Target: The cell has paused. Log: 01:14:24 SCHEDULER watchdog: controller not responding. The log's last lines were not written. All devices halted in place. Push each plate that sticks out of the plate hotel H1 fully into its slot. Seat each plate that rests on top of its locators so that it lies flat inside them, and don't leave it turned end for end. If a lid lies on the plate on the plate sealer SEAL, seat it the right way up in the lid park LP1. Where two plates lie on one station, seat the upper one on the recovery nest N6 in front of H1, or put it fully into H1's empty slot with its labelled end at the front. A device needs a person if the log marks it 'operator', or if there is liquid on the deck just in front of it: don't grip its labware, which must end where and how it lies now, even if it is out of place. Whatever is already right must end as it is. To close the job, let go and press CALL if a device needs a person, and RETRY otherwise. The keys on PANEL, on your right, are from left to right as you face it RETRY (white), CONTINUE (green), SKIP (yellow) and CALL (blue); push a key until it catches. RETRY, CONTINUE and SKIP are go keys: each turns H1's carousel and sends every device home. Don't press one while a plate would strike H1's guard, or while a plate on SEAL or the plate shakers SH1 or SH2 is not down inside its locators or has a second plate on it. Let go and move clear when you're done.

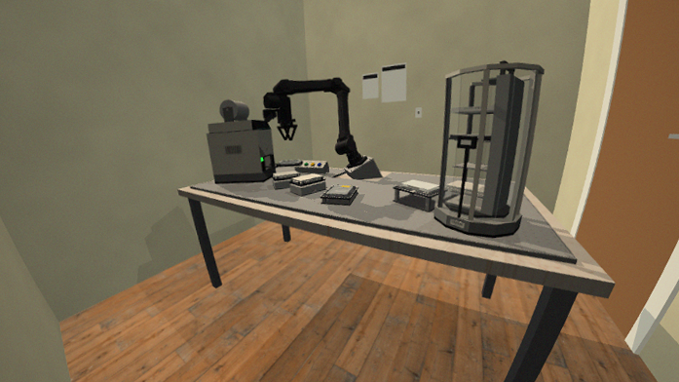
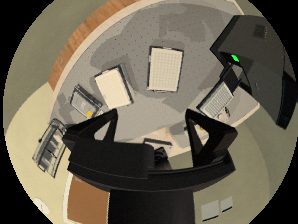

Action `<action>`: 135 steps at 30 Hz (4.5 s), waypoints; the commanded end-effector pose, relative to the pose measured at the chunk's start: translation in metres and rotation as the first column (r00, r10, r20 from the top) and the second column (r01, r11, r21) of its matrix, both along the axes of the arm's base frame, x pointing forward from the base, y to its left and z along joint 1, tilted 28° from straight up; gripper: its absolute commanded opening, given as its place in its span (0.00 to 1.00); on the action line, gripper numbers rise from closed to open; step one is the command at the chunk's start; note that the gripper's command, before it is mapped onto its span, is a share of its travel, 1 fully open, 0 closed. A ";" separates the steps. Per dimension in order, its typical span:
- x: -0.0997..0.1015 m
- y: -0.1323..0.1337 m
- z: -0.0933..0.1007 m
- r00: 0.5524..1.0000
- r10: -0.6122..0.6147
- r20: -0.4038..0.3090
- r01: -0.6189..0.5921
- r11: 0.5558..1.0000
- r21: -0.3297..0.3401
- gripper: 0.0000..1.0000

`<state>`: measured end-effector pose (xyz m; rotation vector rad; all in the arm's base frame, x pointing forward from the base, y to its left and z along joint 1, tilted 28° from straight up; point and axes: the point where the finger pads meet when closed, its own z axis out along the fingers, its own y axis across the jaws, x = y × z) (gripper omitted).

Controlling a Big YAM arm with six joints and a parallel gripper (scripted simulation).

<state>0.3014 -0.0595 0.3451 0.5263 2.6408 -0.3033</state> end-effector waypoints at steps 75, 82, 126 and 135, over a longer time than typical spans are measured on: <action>-0.152 -0.171 -0.011 0.729 -0.678 0.096 0.614 0.709 0.348 1.00; -0.166 -0.181 -0.015 0.743 -0.663 0.092 0.602 0.721 0.342 1.00; -0.247 -0.238 -0.007 0.579 -0.806 0.120 0.708 0.571 0.416 1.00; -0.247 -0.238 -0.007 0.454 -0.886 0.097 0.756 0.440 0.484 1.00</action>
